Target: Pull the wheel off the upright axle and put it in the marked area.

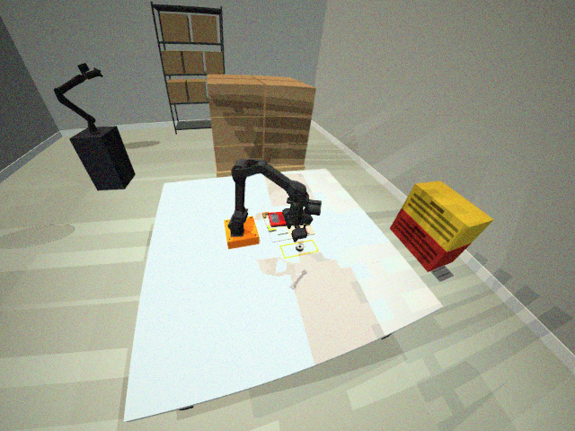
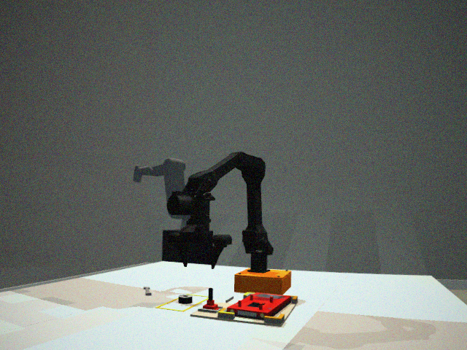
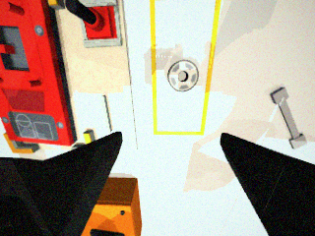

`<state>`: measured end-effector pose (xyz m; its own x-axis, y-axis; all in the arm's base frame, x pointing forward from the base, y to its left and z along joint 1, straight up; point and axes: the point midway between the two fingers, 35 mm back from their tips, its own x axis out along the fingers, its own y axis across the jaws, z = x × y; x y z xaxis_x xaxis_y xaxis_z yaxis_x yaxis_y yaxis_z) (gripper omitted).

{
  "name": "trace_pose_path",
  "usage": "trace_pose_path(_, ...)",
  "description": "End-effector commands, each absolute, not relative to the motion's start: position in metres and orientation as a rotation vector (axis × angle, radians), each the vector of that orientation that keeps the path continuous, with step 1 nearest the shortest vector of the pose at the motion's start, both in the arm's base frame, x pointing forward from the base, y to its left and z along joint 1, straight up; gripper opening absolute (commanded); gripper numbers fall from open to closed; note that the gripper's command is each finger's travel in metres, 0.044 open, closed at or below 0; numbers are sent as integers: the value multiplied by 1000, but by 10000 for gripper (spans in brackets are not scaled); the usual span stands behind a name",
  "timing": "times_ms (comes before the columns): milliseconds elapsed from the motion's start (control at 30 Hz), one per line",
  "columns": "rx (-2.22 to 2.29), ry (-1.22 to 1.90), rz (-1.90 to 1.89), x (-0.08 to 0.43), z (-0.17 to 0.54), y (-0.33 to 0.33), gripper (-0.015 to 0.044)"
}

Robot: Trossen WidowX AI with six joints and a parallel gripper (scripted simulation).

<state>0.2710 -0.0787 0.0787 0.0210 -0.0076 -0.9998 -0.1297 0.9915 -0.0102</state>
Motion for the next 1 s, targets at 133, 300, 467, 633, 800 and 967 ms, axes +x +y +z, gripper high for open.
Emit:
trace_pose_path(133, -112, 1545, 101, 231, 97, -67, 440)
trace_pose_path(300, -112, 1545, 101, 231, 97, -67, 440)
trace_pose_path(467, -112, 1545, 101, 231, 97, -67, 440)
trace_pose_path(633, -112, 1545, 101, 231, 97, -67, 440)
trace_pose_path(800, -112, 1545, 101, 231, 97, -67, 440)
trace_pose_path(967, -112, 1545, 101, 231, 97, -67, 440)
